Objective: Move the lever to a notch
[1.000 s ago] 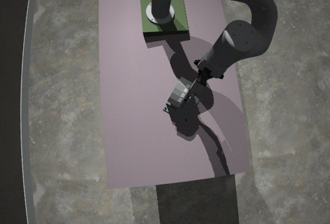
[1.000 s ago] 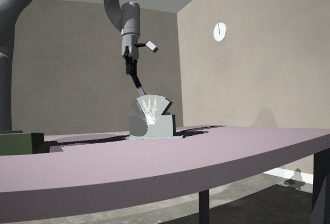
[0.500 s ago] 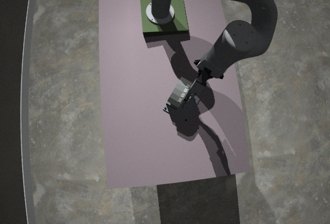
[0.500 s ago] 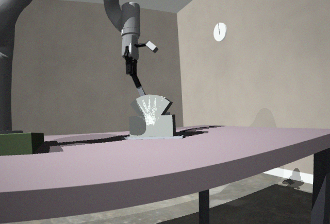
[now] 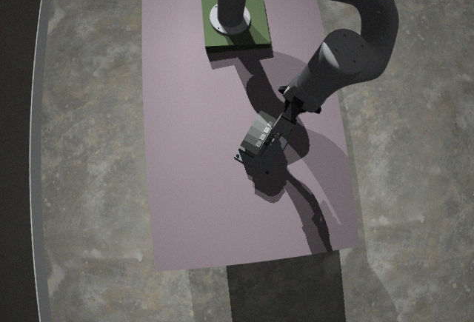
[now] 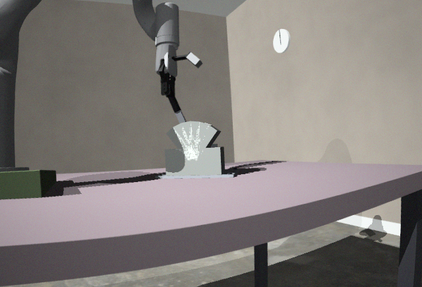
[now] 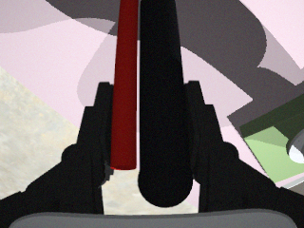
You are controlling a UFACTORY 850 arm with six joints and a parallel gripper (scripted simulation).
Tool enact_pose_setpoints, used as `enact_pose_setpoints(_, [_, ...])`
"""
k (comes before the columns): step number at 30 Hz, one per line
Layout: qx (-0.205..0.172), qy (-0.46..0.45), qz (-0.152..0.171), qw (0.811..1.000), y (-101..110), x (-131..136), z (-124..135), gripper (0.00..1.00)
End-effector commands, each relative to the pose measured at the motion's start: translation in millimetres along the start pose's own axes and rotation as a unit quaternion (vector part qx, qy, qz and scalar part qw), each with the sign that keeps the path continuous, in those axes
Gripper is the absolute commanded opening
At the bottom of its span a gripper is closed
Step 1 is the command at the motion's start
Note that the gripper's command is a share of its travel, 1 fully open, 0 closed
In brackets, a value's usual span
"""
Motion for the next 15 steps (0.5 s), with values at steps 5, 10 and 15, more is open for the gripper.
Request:
enact_pose_setpoints(5, [0.001,0.0,-0.001,1.0,2,1,-5,0.0])
enact_pose_setpoints(10, [0.001,0.0,-0.001,1.0,4,2,-9,0.0])
enact_pose_setpoints(15, [0.001,0.0,-0.001,1.0,7,4,-18,0.0])
Point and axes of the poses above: the point where the finger pads meet when closed, its own y axis back along the fingers, its own x axis across the jaws, z = x × y, the point moved 7 cm from there along y, back along the fingers, and after that the axes turned 14 degrees about y, right-handed, at the moved point
